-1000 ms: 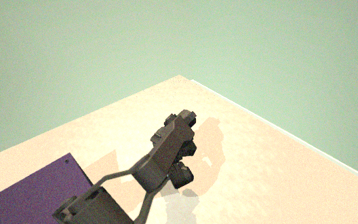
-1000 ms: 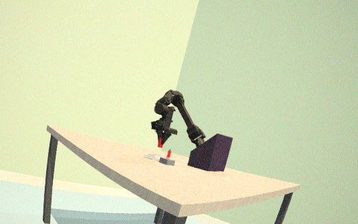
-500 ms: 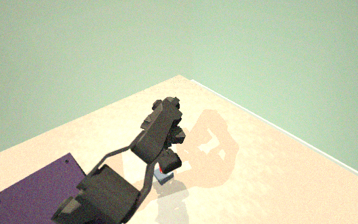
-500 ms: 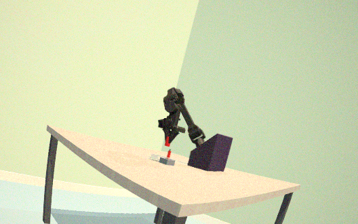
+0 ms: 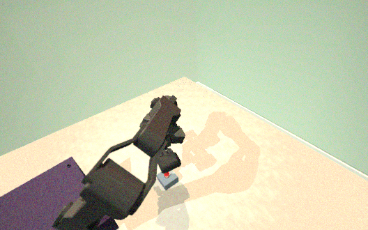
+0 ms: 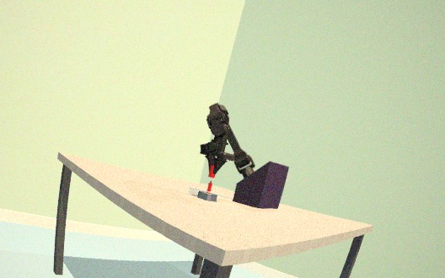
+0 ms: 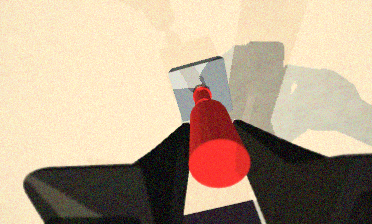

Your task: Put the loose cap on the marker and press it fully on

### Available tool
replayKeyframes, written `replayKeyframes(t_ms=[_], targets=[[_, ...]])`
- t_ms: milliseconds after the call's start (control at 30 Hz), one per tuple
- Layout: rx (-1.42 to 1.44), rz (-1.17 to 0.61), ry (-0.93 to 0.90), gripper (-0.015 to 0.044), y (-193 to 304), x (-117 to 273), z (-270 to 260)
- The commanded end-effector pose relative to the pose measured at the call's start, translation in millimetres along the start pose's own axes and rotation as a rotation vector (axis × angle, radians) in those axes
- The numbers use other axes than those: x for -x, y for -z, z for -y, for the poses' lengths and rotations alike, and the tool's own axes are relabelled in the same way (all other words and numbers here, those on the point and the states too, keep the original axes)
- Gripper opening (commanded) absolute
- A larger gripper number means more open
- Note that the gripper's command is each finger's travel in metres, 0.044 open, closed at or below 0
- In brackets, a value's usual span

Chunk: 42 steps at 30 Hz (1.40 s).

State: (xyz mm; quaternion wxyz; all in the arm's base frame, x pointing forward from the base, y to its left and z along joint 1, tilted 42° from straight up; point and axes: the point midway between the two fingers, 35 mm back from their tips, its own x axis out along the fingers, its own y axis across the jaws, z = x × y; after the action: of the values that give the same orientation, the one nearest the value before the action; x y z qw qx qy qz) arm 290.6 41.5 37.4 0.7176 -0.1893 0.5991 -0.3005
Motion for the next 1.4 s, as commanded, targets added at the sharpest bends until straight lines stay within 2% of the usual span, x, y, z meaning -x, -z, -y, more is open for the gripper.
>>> replayKeyframes(t_ms=[0,1067,1367], targets=[[0.005,-0.007,0.002,0.0000,1.7,-5.3,-1.9],[0.004,-0.006,0.005,0.0000,1.9,-56.5,-1.5],[0.004,-0.006,0.005,0.0000,2.2,-58.8,-1.3]])
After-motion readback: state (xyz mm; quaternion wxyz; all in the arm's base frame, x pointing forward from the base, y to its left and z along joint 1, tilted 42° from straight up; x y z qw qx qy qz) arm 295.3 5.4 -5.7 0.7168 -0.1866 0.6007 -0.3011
